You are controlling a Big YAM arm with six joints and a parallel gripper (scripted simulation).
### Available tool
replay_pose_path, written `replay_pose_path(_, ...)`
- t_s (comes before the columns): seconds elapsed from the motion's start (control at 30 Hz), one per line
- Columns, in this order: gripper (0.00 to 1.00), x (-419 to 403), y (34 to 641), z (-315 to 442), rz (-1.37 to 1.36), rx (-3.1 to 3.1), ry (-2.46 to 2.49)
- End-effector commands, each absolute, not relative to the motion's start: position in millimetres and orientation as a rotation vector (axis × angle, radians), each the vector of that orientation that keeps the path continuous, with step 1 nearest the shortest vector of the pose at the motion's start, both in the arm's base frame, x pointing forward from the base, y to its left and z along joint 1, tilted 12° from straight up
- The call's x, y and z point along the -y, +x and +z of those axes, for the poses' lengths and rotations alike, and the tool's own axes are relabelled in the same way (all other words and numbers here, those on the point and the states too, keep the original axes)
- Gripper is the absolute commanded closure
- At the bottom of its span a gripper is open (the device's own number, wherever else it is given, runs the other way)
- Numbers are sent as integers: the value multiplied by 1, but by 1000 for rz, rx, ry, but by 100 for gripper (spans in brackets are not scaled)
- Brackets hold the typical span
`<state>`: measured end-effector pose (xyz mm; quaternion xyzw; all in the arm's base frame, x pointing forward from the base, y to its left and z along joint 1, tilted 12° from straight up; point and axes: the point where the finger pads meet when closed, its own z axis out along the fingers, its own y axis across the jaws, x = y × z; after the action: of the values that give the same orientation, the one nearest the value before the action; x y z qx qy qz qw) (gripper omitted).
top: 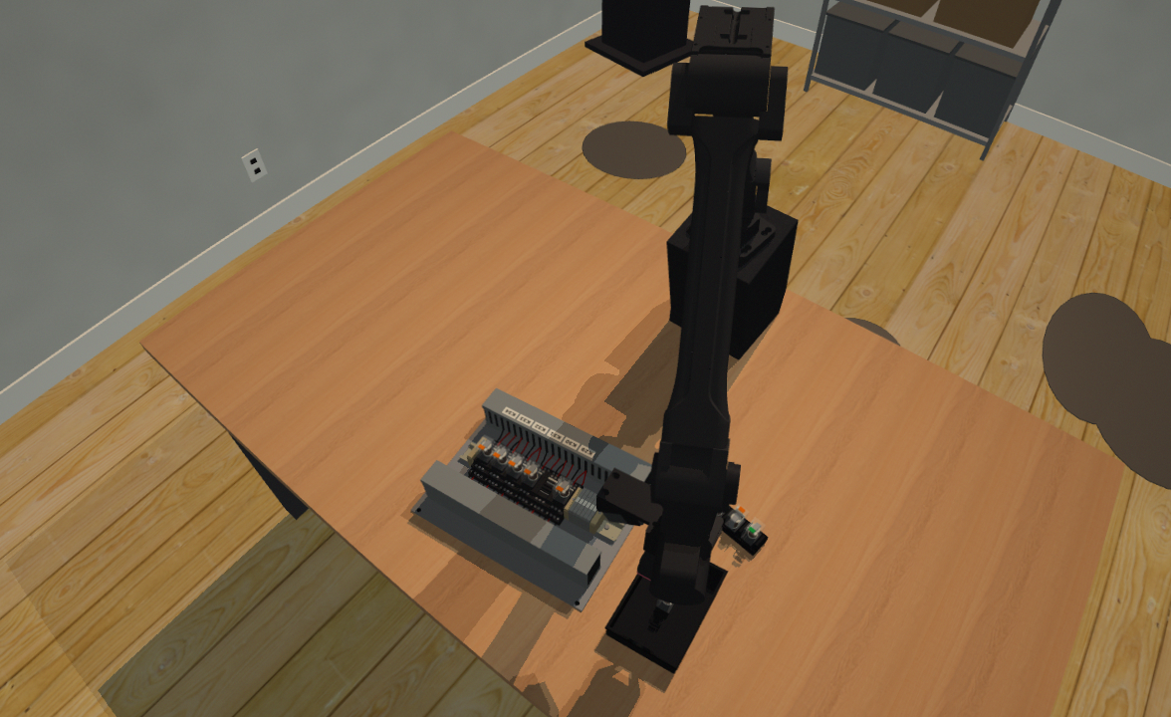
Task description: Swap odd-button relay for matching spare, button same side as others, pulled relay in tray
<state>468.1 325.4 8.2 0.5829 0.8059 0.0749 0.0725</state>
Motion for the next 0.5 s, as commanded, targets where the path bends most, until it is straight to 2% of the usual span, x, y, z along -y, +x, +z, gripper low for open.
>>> replay_pose_path(0.0,41,-330,473,12,234,-2407,1760)
replay_pose_path(0.47,41,-328,471,9,231,-2410,1758)
